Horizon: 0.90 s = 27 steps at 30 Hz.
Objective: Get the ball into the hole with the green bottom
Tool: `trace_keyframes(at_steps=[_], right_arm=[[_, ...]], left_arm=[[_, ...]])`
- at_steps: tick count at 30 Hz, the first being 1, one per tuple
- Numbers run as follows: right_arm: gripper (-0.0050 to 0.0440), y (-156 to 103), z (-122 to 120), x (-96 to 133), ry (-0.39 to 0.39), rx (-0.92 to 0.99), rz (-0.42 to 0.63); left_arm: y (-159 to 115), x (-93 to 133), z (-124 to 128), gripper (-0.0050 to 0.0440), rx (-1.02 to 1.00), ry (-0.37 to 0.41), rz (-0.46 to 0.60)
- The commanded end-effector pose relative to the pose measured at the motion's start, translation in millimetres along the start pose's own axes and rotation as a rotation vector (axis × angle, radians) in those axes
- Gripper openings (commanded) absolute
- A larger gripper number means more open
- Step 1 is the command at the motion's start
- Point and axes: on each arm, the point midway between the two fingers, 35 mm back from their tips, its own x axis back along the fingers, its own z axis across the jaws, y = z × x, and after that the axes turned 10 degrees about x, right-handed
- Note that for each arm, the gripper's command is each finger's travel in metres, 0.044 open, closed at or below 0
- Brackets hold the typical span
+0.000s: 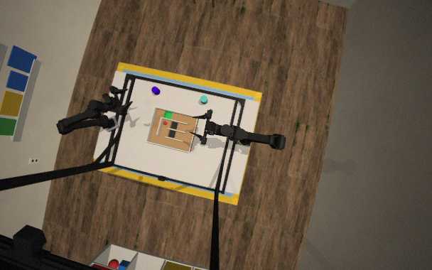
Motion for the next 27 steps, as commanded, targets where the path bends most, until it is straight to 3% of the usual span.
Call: trace_keyframes(at_steps=[1,20,24,27], right_arm=[[0.0400,0.0,0.0,0.0,0.000,0.000,0.000],[0.0400,-0.9,0.3,-0.8,0.001,-0.001,0.006],[0.0400,-10.1,3.4,-8.1,0.015,-0.007,0.060],[0.0400,-26.5,9.0,-19.6,0.039,-0.017,0.153]], left_arm=[[0.0,0.0,0.0,0.0400,0.000,0.000,0.000],[-0.9,-0.6,-0.3,0.0400,-0.001,0.000,0.006],[-10.0,-6.6,-3.3,0.0400,-0.008,-0.005,0.063],[-26.1,-15.4,-8.9,0.0400,-0.023,-0.014,0.162]])
